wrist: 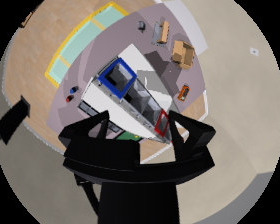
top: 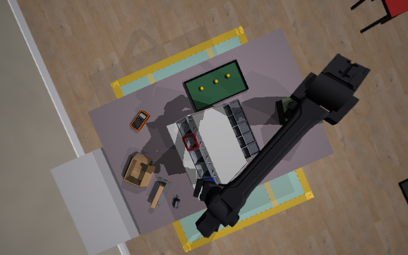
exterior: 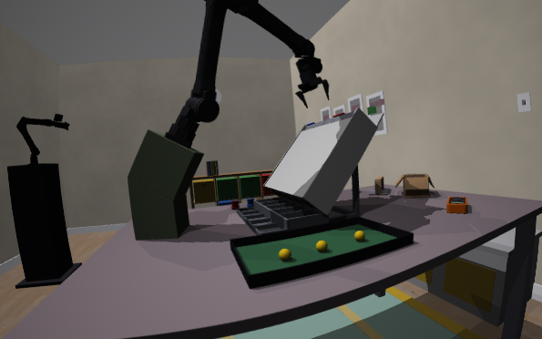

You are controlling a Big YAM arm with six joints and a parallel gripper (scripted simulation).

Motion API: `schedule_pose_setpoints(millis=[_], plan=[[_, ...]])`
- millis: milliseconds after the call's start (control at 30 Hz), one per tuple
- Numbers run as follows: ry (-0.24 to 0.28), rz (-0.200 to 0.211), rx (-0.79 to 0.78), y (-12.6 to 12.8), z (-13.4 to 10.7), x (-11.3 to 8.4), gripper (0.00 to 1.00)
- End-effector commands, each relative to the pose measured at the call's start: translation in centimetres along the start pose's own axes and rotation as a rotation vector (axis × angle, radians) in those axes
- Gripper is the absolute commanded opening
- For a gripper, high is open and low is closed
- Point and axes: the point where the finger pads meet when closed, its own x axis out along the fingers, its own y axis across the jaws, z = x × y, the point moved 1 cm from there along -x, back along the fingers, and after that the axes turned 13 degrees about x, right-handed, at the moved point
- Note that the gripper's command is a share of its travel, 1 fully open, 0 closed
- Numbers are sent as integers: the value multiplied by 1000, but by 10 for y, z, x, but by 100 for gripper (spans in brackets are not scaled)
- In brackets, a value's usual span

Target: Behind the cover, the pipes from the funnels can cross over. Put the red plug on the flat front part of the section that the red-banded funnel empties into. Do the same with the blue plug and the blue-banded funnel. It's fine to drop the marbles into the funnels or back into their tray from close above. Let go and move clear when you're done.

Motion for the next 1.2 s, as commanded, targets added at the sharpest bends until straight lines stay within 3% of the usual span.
schedule_pose_setpoints(millis=[0, 300, 367, 733, 1167], plan=[[-19, -4, 162, -11, -34, -4, 100], [34, 58, 393, 14, -122, 21, 100], [34, 58, 393, 14, -122, 21, 100], [95, 114, 637, 55, -210, 48, 100], [140, 149, 809, 92, -268, 70, 100]])
